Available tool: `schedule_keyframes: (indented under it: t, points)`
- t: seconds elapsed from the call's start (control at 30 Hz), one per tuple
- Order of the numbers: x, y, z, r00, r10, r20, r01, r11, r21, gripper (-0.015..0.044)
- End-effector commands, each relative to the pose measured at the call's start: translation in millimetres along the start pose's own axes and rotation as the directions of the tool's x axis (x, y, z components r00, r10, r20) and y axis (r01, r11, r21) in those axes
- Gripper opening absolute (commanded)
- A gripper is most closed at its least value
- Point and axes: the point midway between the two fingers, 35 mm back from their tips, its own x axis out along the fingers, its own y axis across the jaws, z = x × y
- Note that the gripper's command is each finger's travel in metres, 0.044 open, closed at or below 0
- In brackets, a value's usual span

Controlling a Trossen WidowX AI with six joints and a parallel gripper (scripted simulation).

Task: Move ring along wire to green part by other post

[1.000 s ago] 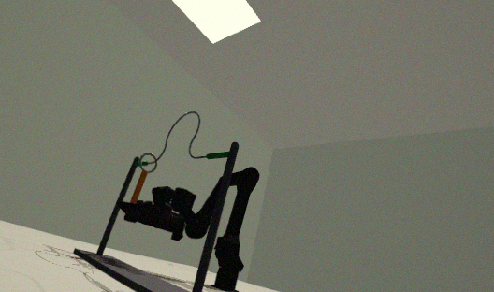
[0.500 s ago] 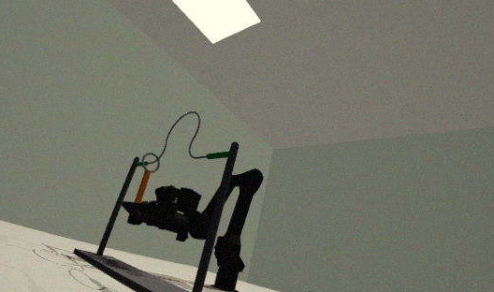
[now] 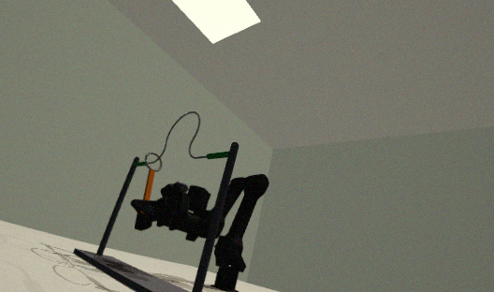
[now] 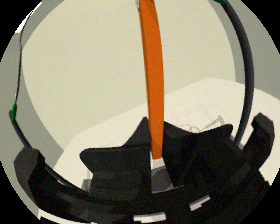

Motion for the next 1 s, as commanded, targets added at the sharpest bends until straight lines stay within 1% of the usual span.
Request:
schedule_keyframes:
  t: [0.0,0.2,0.53,0.73,0.97]
  points:
    - [-1,15,1,1.000,-0.001,0.003,0.001,0.996,0.091,-0.0150]
    - [-2,36,4,1.000,0.002,-0.006,-0.001,0.977,0.212,-0.0150]
    - [-13,61,13,0.995,0.040,-0.095,-0.004,0.935,0.356,-0.0150]
    - [-24,79,23,0.982,0.090,-0.164,-0.003,0.885,0.466,-0.0150]
    - [-39,100,40,0.955,0.179,-0.238,0.001,0.797,0.603,-0.0150]
